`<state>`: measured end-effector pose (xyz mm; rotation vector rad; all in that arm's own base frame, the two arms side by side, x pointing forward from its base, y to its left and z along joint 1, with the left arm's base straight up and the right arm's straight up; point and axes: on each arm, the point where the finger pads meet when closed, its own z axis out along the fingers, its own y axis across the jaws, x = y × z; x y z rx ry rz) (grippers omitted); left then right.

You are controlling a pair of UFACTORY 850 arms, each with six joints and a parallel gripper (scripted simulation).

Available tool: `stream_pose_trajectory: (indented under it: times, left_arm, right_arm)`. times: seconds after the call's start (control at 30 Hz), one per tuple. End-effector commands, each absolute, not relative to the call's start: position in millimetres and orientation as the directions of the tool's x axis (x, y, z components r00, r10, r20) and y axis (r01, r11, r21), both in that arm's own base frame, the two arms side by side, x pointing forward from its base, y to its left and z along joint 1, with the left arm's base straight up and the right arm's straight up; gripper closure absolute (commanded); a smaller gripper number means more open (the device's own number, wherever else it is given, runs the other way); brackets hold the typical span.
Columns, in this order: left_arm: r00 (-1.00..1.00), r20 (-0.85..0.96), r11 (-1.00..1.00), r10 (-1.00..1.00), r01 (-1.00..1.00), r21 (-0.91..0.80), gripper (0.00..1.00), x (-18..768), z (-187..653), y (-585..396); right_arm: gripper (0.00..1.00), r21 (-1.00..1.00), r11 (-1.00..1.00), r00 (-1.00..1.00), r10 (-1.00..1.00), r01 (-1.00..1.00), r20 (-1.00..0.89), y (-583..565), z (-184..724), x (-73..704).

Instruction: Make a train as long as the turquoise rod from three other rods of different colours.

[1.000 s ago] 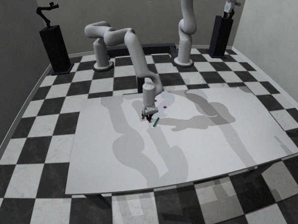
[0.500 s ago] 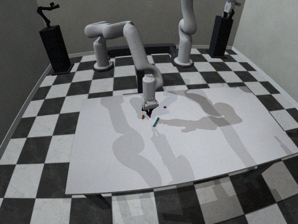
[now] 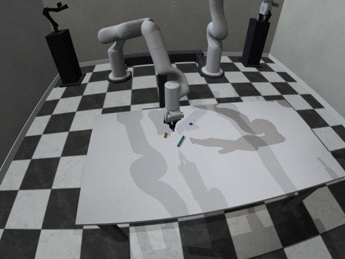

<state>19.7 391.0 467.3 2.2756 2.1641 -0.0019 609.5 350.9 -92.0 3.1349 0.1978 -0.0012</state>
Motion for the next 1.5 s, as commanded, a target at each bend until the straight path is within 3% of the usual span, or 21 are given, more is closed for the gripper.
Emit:
stream_pose_trajectory:
  times: [0.0, 0.2, 0.63, 0.7, 0.93, 1.47]
  left_arm:
    - [0.05, 0.0, -0.05, 0.999, 0.999, 0.0, 0.0, 20, 468, 391]
    - [0.05, 0.0, -0.05, 0.999, 0.999, 0.0, 0.0, 20, 468, 391]
    - [0.05, 0.0, -0.05, 0.999, 0.999, 0.0, 0.0, 20, 468, 391]
    - [0.05, 0.0, -0.05, 0.999, 0.999, 0.0, 0.0, 20, 468, 391]
    - [0.05, 0.0, -0.05, 0.999, 0.999, 0.0, 0.0, 20, 468, 391]
    - [0.05, 0.0, -0.05, 0.999, 0.999, 0.0, 0.0, 20, 468, 391]
  right_arm:
    - [0.94, -0.001, -0.992, 0.992, 0.126, 0.126, 0.002, 352, -90, 611]
    - [0.94, -0.001, -0.996, 0.996, 0.085, 0.085, 0.002, 351, -91, 606]
    - [0.94, -0.003, -0.905, 0.905, -0.425, -0.425, 0.0, 334, -93, 534]
    - [0.94, -0.003, -0.905, 0.905, -0.425, -0.425, 0.0, 334, -93, 534]
    - [0.94, -0.002, -0.739, 0.739, -0.674, -0.674, -0.001, 319, -91, 489]
    - [0.94, -0.002, -0.713, 0.713, -0.701, -0.701, -0.001, 317, -90, 483]
